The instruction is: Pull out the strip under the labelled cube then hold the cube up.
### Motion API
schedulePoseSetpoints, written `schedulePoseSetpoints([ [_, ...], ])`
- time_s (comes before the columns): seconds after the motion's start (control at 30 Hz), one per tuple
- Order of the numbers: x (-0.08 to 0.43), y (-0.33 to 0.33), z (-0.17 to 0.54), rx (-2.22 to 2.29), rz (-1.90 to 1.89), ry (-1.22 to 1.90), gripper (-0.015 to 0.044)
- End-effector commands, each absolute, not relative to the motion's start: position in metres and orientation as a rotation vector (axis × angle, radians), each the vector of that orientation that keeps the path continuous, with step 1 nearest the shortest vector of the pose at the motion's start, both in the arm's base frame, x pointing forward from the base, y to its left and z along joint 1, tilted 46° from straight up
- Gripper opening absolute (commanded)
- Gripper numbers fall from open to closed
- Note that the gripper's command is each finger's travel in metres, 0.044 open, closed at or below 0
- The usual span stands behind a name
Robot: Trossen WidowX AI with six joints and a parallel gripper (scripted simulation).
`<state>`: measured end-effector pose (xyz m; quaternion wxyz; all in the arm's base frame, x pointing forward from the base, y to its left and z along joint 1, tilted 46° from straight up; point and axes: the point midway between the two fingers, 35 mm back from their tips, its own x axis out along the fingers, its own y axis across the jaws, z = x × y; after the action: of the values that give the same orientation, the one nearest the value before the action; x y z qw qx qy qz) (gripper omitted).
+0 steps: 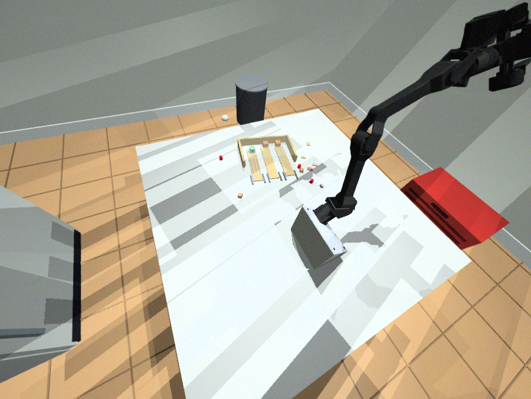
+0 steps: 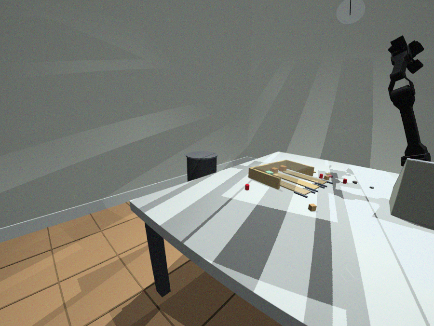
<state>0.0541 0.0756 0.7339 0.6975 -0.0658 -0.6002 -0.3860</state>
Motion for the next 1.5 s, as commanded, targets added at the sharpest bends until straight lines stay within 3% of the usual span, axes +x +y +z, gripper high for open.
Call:
schedulePoseSetpoints([
  [0.0, 0.053, 0.074, 0.734, -0.142, -0.861, -1.338, 0.0400],
  [0.27, 0.007, -0.017, 0.725, 0.048, -0.873, -1.300, 0.0400],
  [0.53, 0.020, -0.116, 0.694, 0.252, -0.856, -1.182, 0.0400],
  [0.97, 0.126, -0.224, 0.606, 0.489, -0.845, -0.905, 0.0400],
  [1.47, 0.290, -0.208, 0.468, 0.477, -0.760, -0.426, 0.0400],
])
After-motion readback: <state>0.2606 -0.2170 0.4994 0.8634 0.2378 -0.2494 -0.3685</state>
